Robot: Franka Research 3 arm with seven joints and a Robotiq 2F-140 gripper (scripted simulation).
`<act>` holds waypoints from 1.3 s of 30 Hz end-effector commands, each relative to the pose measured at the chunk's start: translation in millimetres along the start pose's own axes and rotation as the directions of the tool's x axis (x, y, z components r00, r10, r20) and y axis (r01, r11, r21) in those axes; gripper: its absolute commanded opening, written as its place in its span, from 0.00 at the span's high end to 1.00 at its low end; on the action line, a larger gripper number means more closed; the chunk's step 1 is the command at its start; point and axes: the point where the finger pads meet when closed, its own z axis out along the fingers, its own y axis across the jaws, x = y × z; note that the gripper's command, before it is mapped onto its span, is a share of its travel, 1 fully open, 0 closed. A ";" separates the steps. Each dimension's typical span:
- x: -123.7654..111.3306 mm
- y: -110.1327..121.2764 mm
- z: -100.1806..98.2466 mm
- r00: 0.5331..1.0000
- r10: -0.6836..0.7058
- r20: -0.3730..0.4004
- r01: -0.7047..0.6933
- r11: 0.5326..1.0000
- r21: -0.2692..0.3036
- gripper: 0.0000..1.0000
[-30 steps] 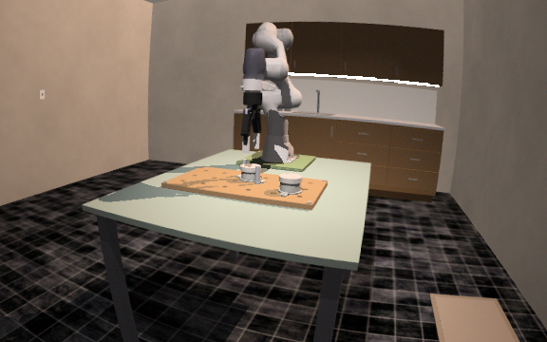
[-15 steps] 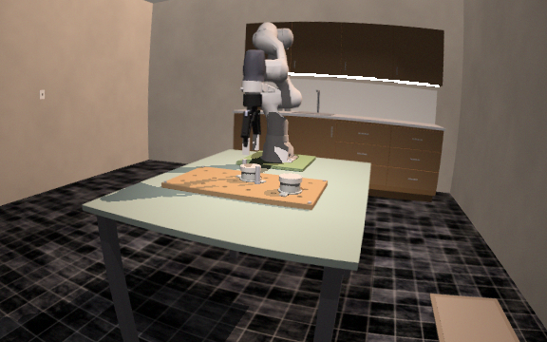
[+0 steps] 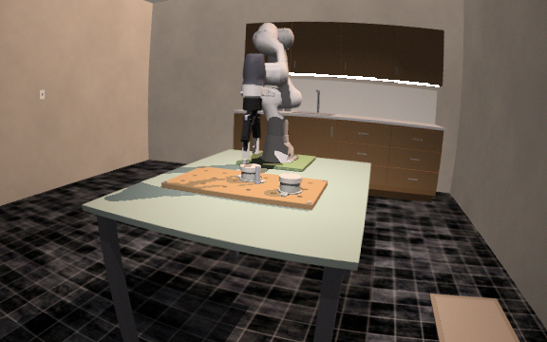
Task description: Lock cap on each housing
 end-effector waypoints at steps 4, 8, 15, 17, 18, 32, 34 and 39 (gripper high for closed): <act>1.6 1.8 9.3 1.000 -0.009 -0.004 0.009 1.000 -0.006 0.22; 1.5 1.9 15.0 1.000 -0.009 -0.004 0.009 1.000 -0.006 0.22; 1.5 2.0 22.0 1.000 -0.009 -0.004 0.009 1.000 -0.006 0.22; 1.5 2.0 24.6 1.000 -0.009 -0.004 0.009 1.000 -0.006 0.22; 1.4 2.0 25.9 1.000 -0.009 -0.004 0.009 1.000 -0.006 0.22; 1.3 2.1 38.6 1.000 -0.009 -0.004 0.009 1.000 -0.006 0.22; 1.3 2.1 40.1 1.000 -0.009 -0.004 0.009 1.000 -0.006 0.22; 1.3 2.2 43.0 1.000 -0.009 -0.004 0.009 1.000 -0.006 0.22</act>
